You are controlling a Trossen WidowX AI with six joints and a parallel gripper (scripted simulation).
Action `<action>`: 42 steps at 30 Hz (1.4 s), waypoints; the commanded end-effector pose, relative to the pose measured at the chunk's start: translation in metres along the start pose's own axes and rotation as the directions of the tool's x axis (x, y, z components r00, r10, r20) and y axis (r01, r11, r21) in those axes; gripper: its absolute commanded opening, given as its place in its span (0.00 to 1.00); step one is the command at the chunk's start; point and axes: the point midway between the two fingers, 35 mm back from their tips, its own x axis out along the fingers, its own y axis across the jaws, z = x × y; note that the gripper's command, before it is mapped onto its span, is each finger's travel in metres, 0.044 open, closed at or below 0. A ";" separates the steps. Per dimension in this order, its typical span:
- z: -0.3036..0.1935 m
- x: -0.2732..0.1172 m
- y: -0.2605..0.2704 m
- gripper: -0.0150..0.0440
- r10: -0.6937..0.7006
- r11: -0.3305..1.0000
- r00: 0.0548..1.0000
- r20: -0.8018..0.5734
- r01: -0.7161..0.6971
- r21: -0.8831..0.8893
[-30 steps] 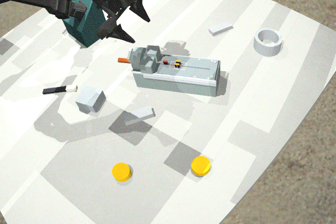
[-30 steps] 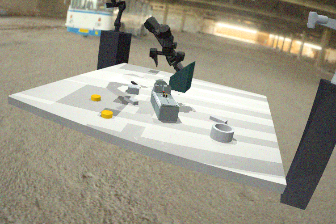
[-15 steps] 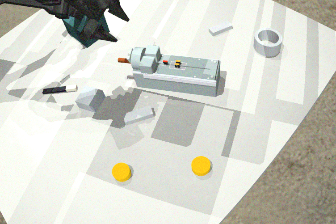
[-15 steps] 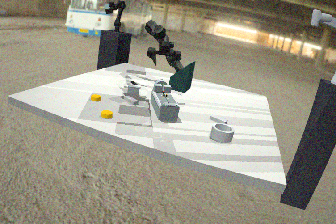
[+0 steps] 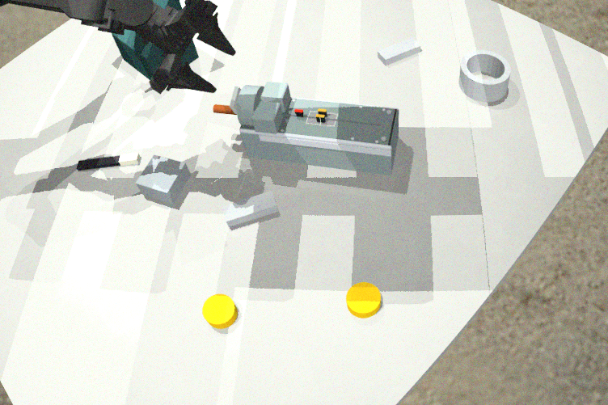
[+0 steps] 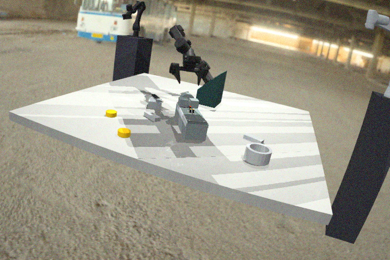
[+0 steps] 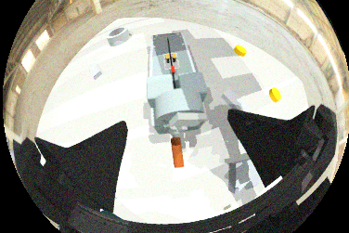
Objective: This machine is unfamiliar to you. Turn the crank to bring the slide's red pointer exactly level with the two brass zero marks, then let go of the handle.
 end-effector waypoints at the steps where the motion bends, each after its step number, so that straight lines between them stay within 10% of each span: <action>1: -0.014 0.014 0.002 1.00 0.006 1.000 1.000 -0.005 -0.006 -0.005; 42: -0.079 0.072 0.001 1.00 -0.001 1.000 1.000 -0.005 0.001 -0.012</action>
